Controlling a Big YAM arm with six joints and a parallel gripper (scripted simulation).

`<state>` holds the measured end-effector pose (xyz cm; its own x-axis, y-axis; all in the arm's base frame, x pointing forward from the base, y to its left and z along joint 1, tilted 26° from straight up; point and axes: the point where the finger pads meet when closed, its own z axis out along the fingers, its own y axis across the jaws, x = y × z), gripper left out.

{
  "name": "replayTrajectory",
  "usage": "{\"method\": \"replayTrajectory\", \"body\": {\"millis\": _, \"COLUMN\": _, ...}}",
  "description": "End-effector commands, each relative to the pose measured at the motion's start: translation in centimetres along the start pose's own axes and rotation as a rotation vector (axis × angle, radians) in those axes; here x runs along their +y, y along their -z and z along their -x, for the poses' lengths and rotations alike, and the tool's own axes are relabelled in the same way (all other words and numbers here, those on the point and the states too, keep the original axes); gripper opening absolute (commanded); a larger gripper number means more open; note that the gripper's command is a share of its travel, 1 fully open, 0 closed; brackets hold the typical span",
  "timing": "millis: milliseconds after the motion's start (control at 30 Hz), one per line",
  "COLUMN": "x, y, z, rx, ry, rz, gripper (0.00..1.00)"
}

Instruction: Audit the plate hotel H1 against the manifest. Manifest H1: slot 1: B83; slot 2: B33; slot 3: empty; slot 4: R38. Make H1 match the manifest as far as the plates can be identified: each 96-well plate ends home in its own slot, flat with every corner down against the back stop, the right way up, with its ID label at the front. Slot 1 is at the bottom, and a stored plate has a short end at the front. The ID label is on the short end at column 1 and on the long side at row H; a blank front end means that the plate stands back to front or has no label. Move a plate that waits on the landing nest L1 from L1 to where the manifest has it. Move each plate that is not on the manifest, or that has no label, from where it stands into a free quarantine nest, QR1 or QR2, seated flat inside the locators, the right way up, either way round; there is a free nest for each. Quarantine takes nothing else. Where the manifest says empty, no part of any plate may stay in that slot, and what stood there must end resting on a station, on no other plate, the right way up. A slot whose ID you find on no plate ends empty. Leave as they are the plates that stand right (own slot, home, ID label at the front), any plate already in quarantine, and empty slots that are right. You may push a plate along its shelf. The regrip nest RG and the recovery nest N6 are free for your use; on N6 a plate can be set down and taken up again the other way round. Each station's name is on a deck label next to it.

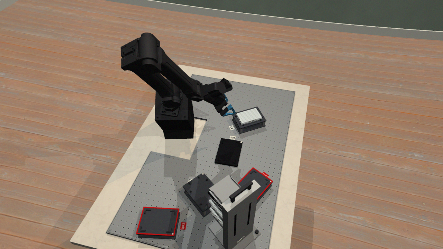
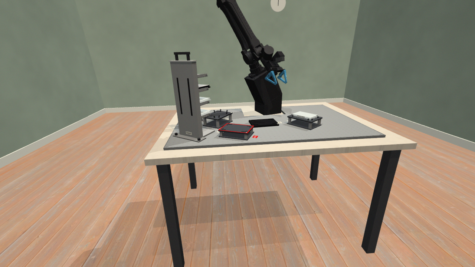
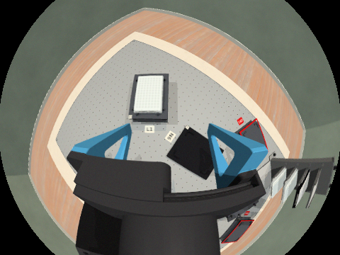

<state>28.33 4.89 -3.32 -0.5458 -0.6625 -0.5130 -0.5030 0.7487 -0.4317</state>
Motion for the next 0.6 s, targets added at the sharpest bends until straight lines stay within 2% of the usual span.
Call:
{"method": "replayTrajectory", "body": {"millis": 0, "x": 1.2, "y": 0.0, "z": 0.8, "rx": -0.030, "ry": -0.029, "rz": 0.006, "gripper": 1.00}}
{"method": "replayTrajectory", "body": {"millis": 567, "x": 5.9, "y": -1.0, "z": 3.1, "rx": -0.059, "ry": -0.041, "rz": 0.002, "gripper": 1.00}}
